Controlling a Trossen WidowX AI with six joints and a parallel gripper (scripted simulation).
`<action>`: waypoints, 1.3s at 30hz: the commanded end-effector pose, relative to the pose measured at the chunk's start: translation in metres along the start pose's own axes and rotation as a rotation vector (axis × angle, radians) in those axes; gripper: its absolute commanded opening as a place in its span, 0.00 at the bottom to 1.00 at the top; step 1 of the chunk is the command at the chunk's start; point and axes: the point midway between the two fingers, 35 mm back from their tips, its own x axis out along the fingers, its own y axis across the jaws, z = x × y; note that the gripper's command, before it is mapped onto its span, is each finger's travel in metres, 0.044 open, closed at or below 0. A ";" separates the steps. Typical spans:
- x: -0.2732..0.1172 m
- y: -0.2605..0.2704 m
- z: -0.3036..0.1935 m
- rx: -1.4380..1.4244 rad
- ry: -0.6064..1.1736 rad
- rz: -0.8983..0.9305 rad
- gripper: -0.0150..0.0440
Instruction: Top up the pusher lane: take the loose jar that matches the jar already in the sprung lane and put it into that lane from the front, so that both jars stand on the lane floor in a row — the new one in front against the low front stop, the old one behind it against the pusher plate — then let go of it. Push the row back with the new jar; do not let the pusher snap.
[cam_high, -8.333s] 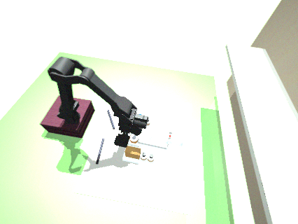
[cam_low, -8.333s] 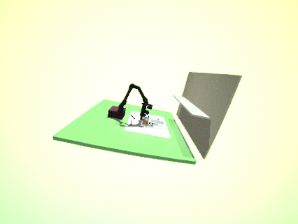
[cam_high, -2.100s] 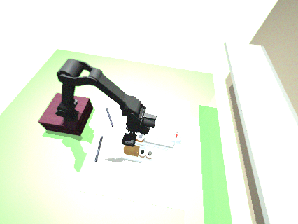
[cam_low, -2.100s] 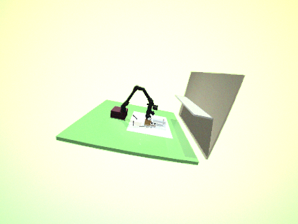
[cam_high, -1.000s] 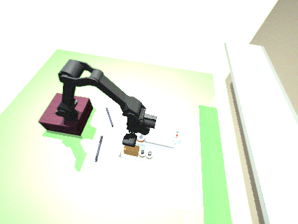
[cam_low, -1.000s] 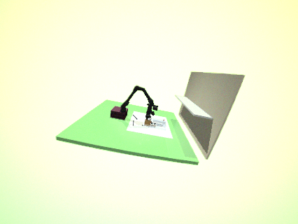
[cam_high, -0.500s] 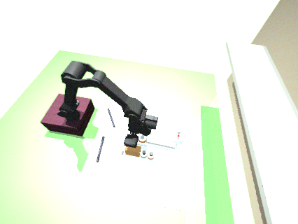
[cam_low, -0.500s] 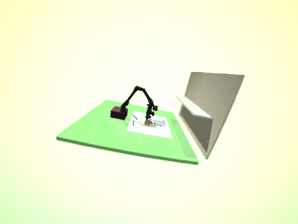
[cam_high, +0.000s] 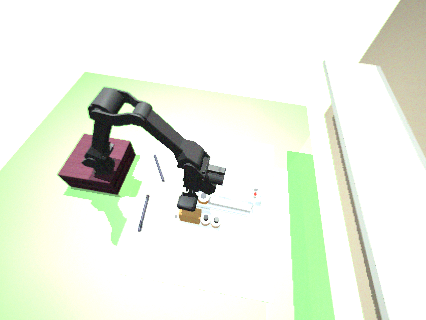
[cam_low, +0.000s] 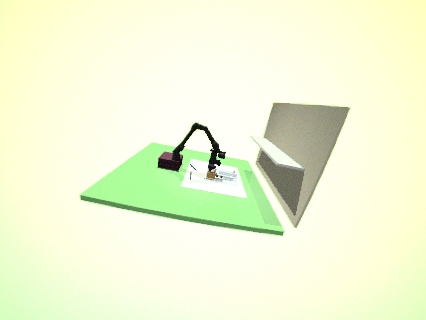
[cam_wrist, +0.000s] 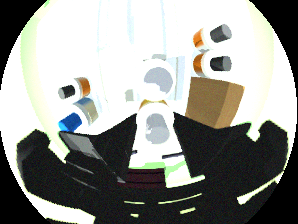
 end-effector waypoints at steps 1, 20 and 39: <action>0.001 0.000 0.005 0.005 -0.023 -0.001 0.25; 0.006 0.000 0.004 0.005 -0.023 -0.001 0.25; 0.008 0.000 0.001 0.005 -0.023 -0.001 0.25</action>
